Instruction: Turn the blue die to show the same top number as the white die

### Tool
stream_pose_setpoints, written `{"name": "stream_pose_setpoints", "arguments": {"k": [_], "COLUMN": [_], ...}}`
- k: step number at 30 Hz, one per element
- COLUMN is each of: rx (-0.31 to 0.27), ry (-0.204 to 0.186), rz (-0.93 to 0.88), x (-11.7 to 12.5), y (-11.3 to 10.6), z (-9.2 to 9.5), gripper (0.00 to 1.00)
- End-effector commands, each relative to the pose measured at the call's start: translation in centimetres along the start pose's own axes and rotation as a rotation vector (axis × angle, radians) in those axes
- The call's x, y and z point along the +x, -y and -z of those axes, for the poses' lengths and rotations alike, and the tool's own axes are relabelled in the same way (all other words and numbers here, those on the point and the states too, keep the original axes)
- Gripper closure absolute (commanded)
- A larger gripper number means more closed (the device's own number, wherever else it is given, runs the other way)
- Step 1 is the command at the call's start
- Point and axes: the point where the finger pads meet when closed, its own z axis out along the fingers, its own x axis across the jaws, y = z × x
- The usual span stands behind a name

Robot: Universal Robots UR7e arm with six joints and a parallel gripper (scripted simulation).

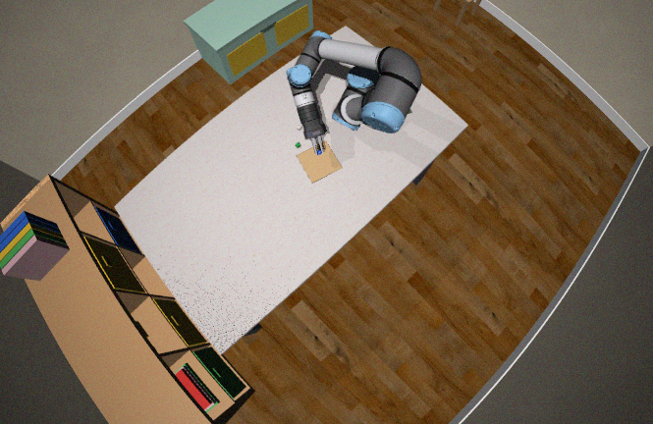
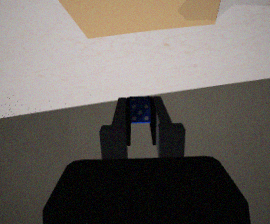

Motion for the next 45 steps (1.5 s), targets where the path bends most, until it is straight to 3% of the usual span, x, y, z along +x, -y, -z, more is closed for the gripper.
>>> {"name": "stream_pose_setpoints", "arguments": {"k": [1,25,45], "rx": [-0.004,-0.004,-0.004], "ry": [0.001,0.001,0.001], "rz": [-0.003,-0.003,-0.003], "x": [0.1,0.1,0.1], "y": [0.4,6.2,6.8], "z": [-0.2,-3.3,-3.6], "gripper": [0.66,0.66,0.66]}}
